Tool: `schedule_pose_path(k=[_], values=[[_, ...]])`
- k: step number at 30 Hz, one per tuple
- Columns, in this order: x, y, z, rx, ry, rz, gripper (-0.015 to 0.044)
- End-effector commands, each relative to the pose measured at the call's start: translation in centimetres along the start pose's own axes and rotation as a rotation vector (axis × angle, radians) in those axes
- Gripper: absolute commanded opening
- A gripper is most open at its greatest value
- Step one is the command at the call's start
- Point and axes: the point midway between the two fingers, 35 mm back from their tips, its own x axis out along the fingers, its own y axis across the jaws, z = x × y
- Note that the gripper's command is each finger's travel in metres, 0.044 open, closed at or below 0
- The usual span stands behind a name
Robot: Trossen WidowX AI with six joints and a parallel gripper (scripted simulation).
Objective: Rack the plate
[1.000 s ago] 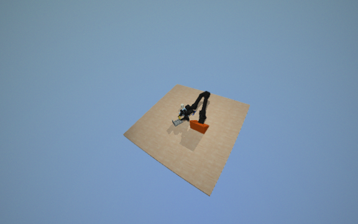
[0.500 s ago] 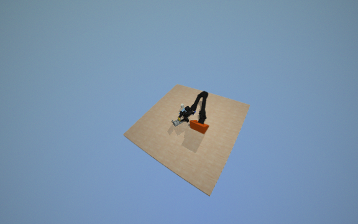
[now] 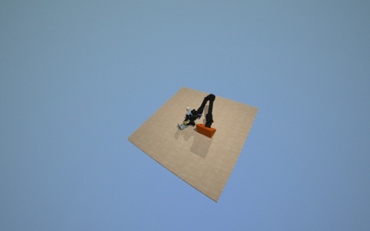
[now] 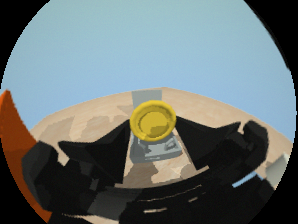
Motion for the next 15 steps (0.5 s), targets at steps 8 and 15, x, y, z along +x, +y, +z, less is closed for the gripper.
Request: schedule_pose_path(k=[8, 15], values=[[0.00, 0.00, 0.00, 0.000, 0.000, 0.000, 0.0400], [0.01, -0.18, 0.76, 0.001, 0.003, 0.003, 0.0400]])
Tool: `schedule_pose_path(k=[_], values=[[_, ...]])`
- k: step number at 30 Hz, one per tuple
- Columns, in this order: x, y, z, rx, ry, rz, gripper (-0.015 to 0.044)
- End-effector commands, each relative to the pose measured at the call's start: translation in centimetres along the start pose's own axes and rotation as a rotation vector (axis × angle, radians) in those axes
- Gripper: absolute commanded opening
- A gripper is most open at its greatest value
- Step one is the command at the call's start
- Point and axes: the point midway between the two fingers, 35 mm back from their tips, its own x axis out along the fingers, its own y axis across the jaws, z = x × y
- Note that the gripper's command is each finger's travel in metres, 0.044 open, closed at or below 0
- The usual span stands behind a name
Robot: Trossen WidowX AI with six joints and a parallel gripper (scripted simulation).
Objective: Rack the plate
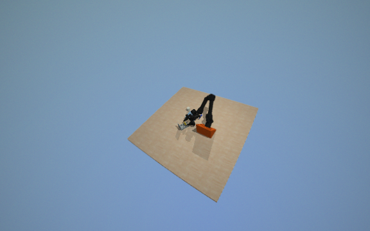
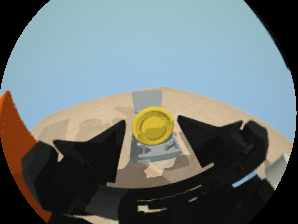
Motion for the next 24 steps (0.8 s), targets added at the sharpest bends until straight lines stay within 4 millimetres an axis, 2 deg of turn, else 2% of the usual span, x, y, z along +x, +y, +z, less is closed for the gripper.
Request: schedule_pose_path(k=[1, 7, 9, 14, 24], values=[[0.0, -0.4, 1.6, 0.000, 0.004, 0.005, 0.0400], [-0.6, -0.5, 9.6, 0.003, 0.003, 0.009, 0.0400], [-0.7, -0.5, 11.4, -0.006, -0.003, 0.005, 0.0400], [-0.6, -0.5, 11.7, 0.011, 0.010, 0.010, 0.0400], [-0.4, 0.4, 12.0, 0.253, 0.228, 0.059, 0.0400]])
